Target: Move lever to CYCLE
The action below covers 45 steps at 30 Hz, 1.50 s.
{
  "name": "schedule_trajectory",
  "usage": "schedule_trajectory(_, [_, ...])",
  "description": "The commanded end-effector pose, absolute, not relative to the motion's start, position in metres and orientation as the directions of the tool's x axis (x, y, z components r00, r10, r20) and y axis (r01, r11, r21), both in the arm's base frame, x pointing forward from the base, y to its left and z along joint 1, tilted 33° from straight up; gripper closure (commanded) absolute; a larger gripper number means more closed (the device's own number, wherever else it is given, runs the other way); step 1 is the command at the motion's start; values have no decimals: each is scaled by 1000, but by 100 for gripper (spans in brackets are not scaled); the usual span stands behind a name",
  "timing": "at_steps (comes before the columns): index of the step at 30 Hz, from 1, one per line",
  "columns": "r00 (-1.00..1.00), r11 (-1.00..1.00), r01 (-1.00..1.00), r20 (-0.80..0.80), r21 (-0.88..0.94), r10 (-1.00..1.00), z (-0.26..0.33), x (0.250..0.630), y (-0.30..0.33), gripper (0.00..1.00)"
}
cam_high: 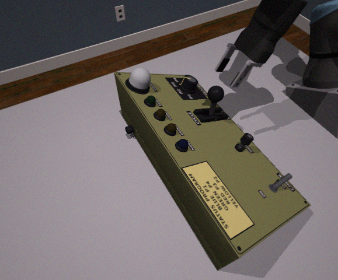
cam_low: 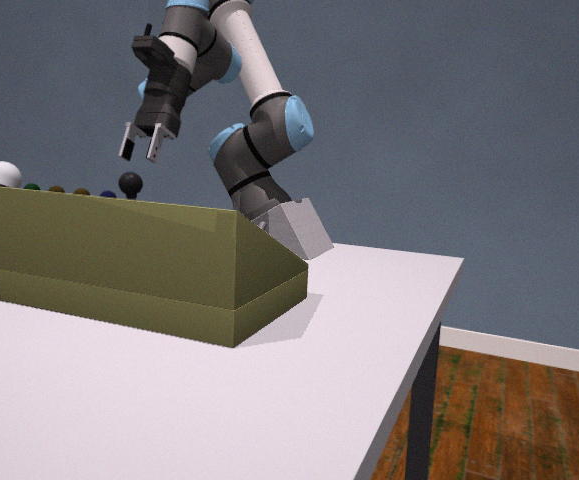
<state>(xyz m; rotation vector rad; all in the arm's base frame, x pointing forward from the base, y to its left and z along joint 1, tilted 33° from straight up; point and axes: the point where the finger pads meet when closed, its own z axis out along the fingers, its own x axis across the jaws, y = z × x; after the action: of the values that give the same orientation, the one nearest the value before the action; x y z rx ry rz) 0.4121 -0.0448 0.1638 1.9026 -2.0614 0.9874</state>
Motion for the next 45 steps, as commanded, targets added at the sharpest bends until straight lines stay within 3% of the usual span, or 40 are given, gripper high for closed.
schedule_trajectory(1, [-173, -32, -936, 538, -351, -825, 179, 406, -34, 0])
schedule_trajectory(45, [-173, -32, -936, 538, -351, -825, 188, 403, -28, 0])
